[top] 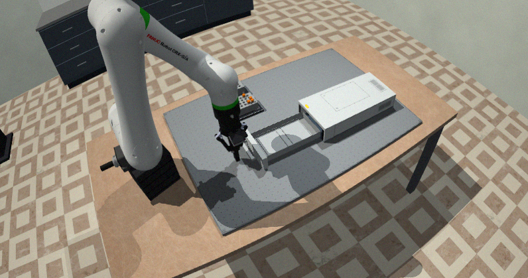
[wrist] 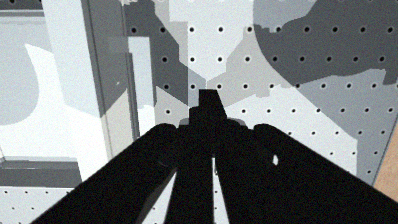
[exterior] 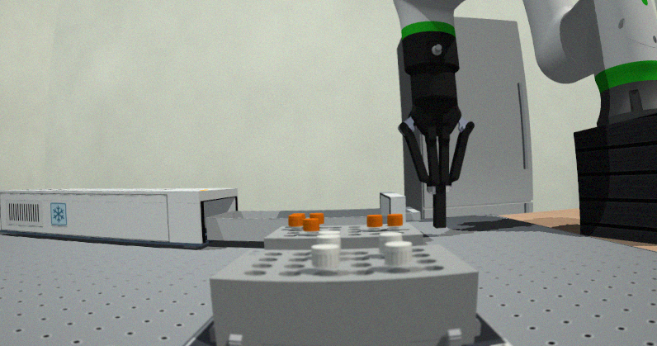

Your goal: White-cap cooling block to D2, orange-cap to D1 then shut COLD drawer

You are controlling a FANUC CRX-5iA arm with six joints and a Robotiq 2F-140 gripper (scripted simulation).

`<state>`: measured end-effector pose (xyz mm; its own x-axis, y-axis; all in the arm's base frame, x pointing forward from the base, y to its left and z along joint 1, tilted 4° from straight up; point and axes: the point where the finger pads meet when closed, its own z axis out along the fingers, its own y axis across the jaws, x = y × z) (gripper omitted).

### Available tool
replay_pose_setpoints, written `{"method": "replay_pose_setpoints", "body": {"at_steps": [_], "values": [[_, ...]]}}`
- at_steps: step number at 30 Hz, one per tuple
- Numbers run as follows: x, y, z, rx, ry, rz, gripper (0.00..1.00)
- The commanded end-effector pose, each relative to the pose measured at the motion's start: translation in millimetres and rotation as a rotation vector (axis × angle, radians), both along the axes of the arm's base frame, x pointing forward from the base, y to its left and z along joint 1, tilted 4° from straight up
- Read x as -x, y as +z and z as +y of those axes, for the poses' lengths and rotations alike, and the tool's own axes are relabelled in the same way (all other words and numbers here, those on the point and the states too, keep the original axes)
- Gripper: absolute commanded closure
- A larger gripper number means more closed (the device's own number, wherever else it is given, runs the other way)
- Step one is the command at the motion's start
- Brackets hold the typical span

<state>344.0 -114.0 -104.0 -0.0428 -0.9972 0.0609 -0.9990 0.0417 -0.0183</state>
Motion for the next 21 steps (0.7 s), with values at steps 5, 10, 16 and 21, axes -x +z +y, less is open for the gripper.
{"method": "replay_pose_setpoints", "body": {"at_steps": [5,10,16,21], "values": [[-8.6,0.7,-0.4,0.000,0.001,-0.001,0.90],[-13.9,0.8,-0.6,0.000,0.001,-0.001,0.90],[-21.9,0.9,-0.9,0.000,0.001,-0.001,0.90],[-28.6,1.1,-1.2,0.000,0.001,-0.001,0.90]]}}
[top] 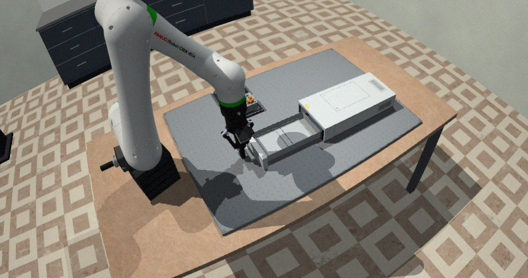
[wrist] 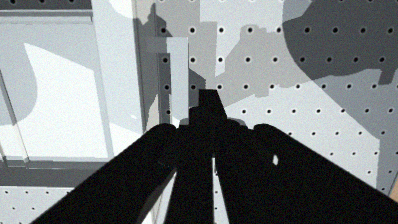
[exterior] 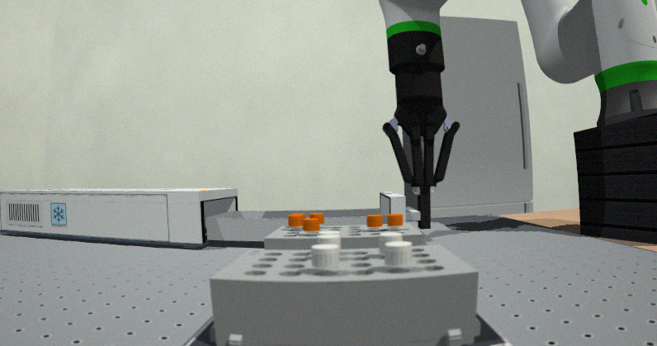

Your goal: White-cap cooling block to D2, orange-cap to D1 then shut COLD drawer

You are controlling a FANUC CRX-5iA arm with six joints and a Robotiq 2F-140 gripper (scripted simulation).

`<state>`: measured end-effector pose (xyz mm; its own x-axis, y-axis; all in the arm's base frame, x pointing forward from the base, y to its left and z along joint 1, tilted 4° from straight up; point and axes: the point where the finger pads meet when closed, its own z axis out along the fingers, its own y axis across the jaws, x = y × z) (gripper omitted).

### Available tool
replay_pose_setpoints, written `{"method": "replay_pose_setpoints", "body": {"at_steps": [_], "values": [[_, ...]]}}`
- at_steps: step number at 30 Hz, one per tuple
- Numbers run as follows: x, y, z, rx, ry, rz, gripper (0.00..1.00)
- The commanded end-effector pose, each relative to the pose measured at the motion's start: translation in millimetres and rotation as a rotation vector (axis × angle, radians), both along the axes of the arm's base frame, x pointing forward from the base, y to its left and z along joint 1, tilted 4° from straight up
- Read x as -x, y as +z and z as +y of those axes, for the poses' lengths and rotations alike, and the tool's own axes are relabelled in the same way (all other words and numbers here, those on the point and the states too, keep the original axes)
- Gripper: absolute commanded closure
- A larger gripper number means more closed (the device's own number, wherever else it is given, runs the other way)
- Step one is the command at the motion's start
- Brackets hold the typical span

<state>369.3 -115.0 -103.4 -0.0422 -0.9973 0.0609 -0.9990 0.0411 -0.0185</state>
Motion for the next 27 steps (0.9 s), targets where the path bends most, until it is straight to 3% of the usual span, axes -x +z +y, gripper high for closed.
{"method": "replay_pose_setpoints", "body": {"at_steps": [1,27], "values": [[-3.2,0.4,-0.2,0.000,0.000,-0.001,0.90],[-33.9,1.1,-1.4,0.000,0.000,-0.001,0.90]]}}
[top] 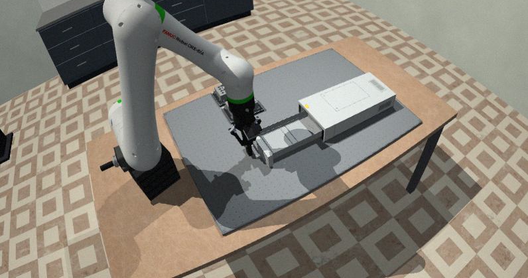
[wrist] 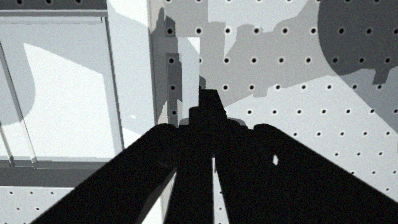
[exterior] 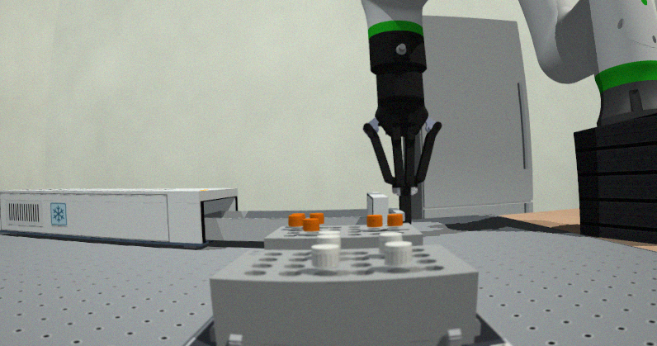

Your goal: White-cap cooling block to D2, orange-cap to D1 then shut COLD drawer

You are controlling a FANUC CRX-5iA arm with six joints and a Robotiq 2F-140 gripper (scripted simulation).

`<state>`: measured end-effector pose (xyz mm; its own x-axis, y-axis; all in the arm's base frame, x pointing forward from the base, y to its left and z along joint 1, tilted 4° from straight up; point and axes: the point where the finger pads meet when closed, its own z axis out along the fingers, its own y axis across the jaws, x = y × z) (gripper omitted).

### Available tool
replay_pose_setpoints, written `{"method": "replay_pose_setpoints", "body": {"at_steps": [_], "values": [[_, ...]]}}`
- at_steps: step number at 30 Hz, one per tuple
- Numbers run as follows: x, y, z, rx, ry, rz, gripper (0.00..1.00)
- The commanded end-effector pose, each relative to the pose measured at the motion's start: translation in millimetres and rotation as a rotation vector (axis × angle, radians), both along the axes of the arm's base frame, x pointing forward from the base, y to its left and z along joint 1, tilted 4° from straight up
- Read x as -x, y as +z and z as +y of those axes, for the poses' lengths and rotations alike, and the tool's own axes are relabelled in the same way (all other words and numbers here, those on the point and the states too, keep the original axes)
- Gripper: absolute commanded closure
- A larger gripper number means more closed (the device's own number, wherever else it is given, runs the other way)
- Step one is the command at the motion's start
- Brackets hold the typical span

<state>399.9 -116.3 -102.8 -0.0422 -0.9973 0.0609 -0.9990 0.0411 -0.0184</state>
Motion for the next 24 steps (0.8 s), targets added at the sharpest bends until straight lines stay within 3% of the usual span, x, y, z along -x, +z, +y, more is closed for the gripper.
{"method": "replay_pose_setpoints", "body": {"at_steps": [1,24], "values": [[-3.3,0.5,-0.2,0.000,0.000,-0.001,0.90],[-31.3,1.1,-1.3,0.000,0.000,-0.001,0.90]]}}
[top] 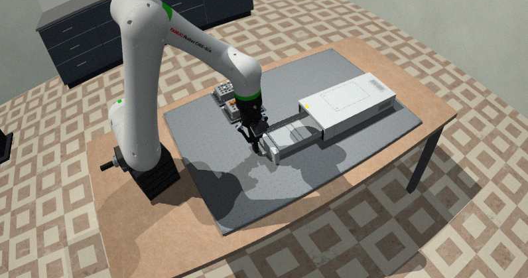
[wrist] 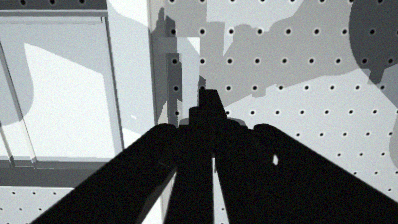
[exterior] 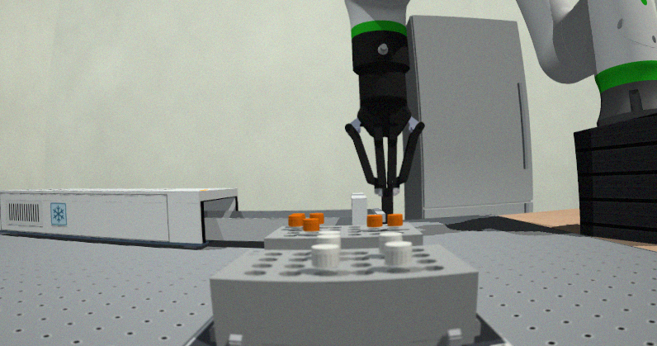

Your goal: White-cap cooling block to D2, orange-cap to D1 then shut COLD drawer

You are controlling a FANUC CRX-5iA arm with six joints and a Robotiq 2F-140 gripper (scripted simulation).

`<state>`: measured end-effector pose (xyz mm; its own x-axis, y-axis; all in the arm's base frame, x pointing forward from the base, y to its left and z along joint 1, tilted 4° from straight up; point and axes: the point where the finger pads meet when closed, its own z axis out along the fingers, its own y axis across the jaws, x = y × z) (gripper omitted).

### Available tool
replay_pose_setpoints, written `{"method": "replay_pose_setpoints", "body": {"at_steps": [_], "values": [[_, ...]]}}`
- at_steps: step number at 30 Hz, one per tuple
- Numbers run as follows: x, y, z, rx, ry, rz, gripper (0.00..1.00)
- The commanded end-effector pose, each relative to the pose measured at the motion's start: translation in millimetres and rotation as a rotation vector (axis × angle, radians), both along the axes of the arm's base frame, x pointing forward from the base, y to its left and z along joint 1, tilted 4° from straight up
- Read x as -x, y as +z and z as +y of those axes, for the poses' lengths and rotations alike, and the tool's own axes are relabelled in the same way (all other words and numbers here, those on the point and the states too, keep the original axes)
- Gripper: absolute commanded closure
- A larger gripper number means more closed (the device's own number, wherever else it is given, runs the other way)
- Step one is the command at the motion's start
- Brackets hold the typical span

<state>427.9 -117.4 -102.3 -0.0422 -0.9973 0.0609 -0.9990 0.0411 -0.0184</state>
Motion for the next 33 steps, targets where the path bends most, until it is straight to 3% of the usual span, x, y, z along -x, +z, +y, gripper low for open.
{"method": "replay_pose_setpoints", "body": {"at_steps": [1,33], "values": [[-3.3,0.6,-0.2,0.000,0.000,-0.001,0.90],[-40.7,1.3,-1.7,0.000,0.000,-0.001,0.90]]}}
